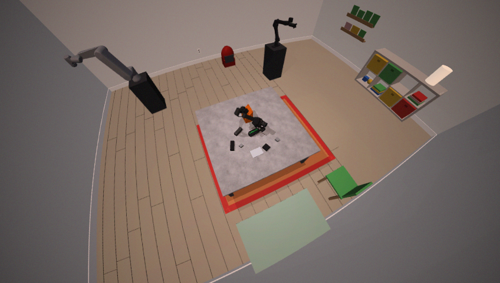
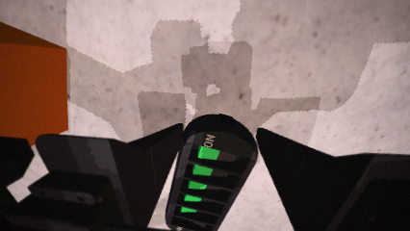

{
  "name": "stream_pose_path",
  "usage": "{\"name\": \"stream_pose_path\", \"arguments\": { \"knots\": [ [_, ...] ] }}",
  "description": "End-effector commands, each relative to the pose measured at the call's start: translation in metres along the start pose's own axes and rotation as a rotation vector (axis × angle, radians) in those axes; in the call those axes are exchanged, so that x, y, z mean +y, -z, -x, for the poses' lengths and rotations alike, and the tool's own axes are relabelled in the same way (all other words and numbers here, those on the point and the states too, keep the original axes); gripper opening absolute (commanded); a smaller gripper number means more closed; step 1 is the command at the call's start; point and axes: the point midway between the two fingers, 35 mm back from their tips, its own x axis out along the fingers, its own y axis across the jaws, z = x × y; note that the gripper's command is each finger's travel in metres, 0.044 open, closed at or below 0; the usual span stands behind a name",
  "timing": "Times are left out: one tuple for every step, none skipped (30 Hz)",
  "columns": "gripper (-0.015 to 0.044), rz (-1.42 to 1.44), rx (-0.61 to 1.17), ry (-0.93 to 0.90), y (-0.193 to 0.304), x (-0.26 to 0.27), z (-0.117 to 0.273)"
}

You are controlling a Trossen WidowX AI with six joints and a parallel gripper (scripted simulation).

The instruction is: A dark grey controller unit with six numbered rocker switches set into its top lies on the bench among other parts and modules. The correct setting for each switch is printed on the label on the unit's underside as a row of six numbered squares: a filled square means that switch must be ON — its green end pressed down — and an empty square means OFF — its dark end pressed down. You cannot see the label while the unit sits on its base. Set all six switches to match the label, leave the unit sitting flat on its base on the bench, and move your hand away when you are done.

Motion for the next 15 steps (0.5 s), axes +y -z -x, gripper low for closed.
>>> {"name": "stream_pose_path", "arguments": {
  "knots": [
    [0.0,-0.019,-0.007,0.021,-0.0019,-0.0107,0.002],
    [0.0,-0.019,-0.007,0.021,-0.0022,-0.0113,0.002],
    [0.0,-0.019,-0.007,0.021,-0.0024,-0.0118,0.002],
    [0.0,-0.019,-0.007,0.021,-0.0027,-0.0123,0.0021],
    [0.0,-0.019,-0.007,0.021,-0.0031,-0.013,0.0021],
    [0.0,-0.02,-0.007,0.021,-0.0033,-0.0135,0.0021],
    [0.0,-0.02,-0.007,0.021,-0.0036,-0.0141,0.0021],
    [0.0,-0.02,-0.007,0.021,-0.004,-0.0148,0.0021],
    [0.0,-0.02,-0.007,0.021,-0.0043,-0.0155,0.0022],
    [0.0,-0.02,-0.007,0.021,-0.0047,-0.0161,0.0022],
    [0.0,-0.02,-0.007,0.021,-0.0049,-0.0166,0.0022],
    [0.0,-0.02,-0.007,0.021,-0.0051,-0.017,0.0022],
    [0.0,-0.02,-0.007,0.021,-0.0054,-0.0174,0.0022],
    [0.0,-0.02,-0.007,0.021,-0.0056,-0.0179,0.0023],
    [0.0,-0.02,-0.007,0.021,-0.0058,-0.0183,0.0023]
  ]
}}
